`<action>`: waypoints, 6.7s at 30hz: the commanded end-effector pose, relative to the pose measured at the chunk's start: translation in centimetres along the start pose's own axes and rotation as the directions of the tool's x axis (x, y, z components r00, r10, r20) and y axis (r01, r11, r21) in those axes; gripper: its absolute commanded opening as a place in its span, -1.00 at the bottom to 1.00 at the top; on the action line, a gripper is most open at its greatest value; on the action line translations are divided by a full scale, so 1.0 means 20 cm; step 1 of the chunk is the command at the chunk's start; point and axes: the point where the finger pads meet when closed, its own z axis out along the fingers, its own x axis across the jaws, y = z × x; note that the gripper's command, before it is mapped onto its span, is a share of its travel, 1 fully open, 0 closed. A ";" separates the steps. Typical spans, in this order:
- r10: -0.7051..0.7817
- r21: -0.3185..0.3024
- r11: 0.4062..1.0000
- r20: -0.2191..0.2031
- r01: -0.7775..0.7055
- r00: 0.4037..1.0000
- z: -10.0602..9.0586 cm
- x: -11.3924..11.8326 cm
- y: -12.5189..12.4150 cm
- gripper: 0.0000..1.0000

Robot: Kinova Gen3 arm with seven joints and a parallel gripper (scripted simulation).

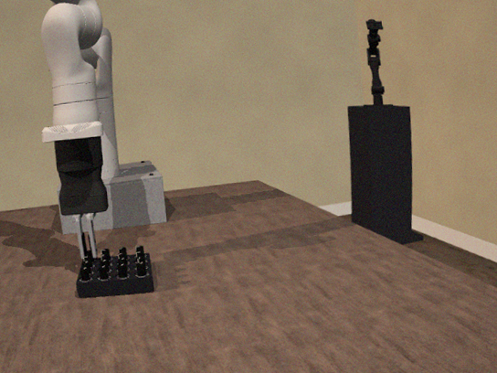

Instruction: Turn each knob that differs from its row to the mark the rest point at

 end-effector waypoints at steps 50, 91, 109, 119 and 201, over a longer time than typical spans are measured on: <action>-0.057 0.000 0.998 0.000 0.057 0.998 0.00 0.01 0.00 -0.07; -0.057 0.000 0.998 0.000 0.057 0.998 -0.19 0.01 0.00 -0.07; 0.035 -0.009 0.999 -0.004 -0.035 0.999 -0.19 0.02 0.01 -0.07; 0.211 -0.021 0.977 -0.014 -0.211 0.977 -0.18 0.05 0.02 -0.07; 0.364 -0.001 -0.931 0.000 -0.364 -0.931 -0.29 0.01 -0.01 -0.07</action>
